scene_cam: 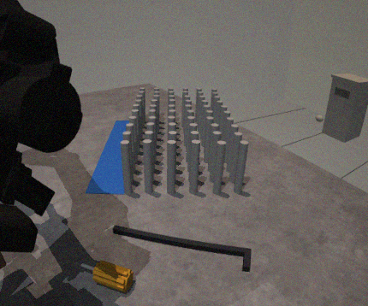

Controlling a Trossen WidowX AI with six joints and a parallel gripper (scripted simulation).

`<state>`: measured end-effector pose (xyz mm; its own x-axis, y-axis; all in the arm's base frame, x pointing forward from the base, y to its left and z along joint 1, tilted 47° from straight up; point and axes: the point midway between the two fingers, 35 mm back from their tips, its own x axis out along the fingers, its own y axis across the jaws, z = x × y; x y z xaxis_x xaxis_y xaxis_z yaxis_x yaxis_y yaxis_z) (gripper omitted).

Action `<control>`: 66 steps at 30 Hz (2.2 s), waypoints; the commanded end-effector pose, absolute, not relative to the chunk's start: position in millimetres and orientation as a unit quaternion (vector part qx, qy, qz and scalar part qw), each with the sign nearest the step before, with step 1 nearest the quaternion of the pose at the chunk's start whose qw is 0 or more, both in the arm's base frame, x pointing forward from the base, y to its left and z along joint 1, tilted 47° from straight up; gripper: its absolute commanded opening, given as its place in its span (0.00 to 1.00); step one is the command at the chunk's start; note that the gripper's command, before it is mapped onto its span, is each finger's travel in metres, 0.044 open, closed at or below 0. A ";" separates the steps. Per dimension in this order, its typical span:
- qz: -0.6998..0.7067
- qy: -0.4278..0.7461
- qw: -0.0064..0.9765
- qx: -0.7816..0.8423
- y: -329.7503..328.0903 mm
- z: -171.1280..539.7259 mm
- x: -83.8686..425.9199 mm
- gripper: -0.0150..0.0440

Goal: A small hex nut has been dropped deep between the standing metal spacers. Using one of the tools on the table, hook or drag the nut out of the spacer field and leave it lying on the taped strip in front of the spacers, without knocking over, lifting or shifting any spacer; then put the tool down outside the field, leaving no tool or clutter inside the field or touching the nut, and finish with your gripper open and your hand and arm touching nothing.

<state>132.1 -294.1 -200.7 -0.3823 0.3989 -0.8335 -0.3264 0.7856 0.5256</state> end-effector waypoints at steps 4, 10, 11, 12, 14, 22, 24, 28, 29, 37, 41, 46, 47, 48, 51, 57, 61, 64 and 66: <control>0.323 0.765 0.557 0.024 -289.8 -205.9 133.7 0.25; 0.323 0.765 0.557 0.024 -285.0 -210.7 134.6 0.25; 0.323 0.765 0.557 0.024 -284.2 -211.4 134.7 0.25; 0.323 0.765 0.557 0.024 -283.4 -212.2 134.9 0.25; 0.323 0.765 0.557 0.024 -281.8 -213.8 135.1 0.25; 0.323 0.765 0.557 0.024 -275.2 -219.8 136.0 0.25; 0.323 0.765 0.557 0.024 -273.5 -221.3 136.2 0.25; 0.323 0.765 0.557 0.024 -270.2 -224.3 136.6 0.25; 0.323 0.765 0.557 0.024 -269.4 -225.0 136.7 0.25; 0.323 0.765 0.557 0.024 -262.6 -230.8 137.2 0.25; 0.323 0.765 0.557 0.024 -259.2 -233.7 137.4 0.25; 0.324 0.765 0.557 0.025 -254.9 -237.2 137.6 0.25; 0.324 0.765 0.557 0.025 -254.0 -237.8 137.7 0.25; 0.324 0.765 0.557 0.025 -253.1 -238.5 137.7 0.25; 0.324 0.765 0.557 0.025 -250.5 -240.6 137.7 0.25; 0.324 0.765 0.557 0.025 -245.3 -244.6 137.8 0.25; 0.324 0.764 0.557 0.025 -241.8 -247.2 137.8 0.25; 0.324 0.764 0.557 0.025 -239.1 -249.2 137.7 0.25; 0.324 0.764 0.557 0.025 -237.4 -250.4 137.6 0.25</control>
<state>137.1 -238.8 -248.7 -0.3817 0.4019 -0.8324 -0.3265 0.7838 0.5282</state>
